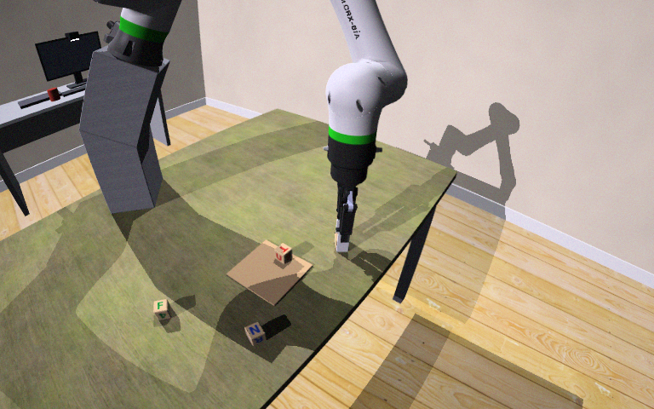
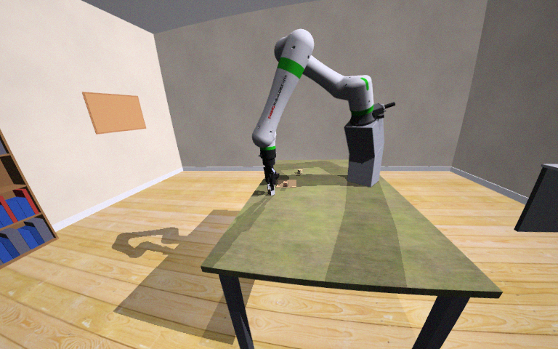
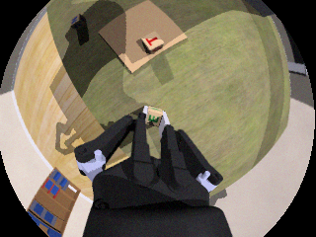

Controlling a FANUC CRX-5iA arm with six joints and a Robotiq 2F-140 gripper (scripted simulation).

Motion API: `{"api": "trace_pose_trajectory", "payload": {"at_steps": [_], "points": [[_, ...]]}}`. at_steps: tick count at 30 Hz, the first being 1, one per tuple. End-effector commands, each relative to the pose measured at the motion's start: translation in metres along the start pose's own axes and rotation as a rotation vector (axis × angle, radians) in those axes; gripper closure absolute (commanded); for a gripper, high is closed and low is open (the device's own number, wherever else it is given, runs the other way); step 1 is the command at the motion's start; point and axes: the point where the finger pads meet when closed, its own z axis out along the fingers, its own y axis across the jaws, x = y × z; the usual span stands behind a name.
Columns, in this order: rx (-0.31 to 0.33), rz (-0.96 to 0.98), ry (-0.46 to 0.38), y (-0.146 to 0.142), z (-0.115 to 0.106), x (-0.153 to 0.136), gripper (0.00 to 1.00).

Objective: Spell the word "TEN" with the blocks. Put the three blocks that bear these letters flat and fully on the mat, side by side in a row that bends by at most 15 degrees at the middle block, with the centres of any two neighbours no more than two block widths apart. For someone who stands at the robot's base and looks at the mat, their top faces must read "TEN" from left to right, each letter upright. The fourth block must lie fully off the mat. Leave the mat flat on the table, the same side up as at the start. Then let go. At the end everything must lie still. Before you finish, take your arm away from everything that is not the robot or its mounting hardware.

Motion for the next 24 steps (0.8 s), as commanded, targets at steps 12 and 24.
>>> {"api": "trace_pose_trajectory", "payload": {"at_steps": [12,24], "points": [[0.000,0.000,0.000,-0.0001,0.0000,0.0000,0.84],[0.000,0.000,0.000,-0.0001,-0.0064,0.0000,0.84]]}}
